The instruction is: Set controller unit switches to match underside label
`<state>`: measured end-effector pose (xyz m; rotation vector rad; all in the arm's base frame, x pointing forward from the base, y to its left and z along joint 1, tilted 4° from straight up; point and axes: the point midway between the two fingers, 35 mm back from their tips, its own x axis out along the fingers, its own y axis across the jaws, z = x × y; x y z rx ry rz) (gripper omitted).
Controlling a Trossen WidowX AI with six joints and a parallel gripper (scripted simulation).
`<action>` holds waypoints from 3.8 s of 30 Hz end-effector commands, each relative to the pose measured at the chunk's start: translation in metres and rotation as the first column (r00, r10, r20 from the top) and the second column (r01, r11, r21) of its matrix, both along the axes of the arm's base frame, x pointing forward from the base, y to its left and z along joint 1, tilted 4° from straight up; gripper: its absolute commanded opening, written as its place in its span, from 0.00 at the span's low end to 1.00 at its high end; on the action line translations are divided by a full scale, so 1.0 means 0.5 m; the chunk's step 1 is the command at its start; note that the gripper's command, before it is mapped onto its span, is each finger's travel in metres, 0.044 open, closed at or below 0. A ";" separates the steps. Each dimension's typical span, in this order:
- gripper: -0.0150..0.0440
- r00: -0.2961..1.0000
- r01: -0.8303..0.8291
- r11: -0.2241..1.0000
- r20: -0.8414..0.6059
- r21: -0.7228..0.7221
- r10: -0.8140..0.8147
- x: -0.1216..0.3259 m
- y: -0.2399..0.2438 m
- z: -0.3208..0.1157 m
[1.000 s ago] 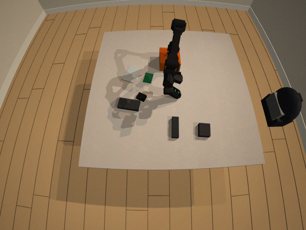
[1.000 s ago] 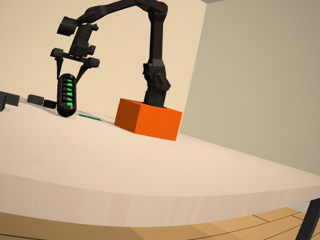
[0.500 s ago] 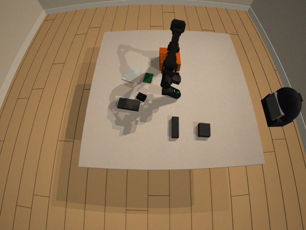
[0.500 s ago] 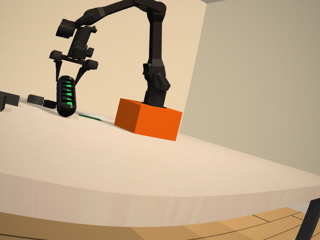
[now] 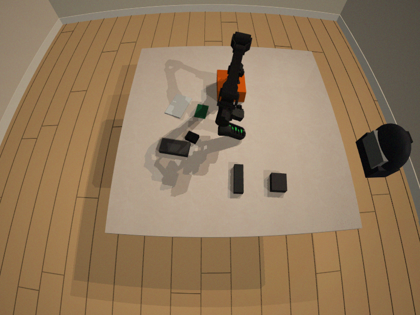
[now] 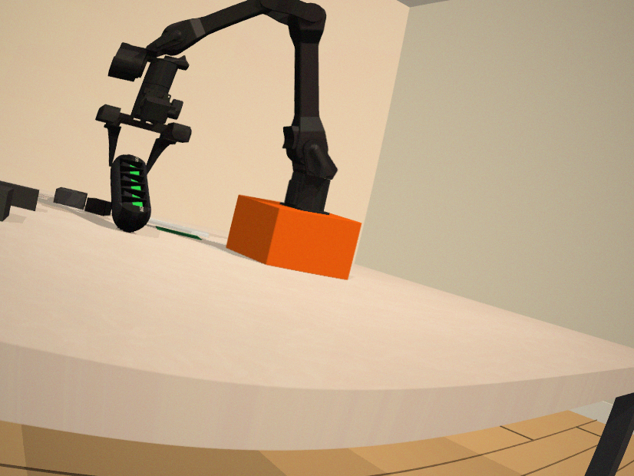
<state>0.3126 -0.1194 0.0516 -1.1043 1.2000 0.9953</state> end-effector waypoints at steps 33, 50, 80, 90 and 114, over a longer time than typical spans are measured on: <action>0.83 1.000 -0.020 1.000 -0.020 0.021 0.021 -0.005 -0.016 -0.060; 0.83 1.000 -0.020 1.000 -0.020 0.020 0.021 -0.006 -0.028 -0.083; 0.83 1.000 -0.020 1.000 -0.020 0.020 0.021 -0.005 -0.043 -0.127; 0.83 1.000 -0.017 1.000 -0.018 0.016 0.017 -0.004 -0.046 -0.130; 1.00 1.000 -0.011 1.000 -0.016 0.017 0.011 0.012 0.069 -0.044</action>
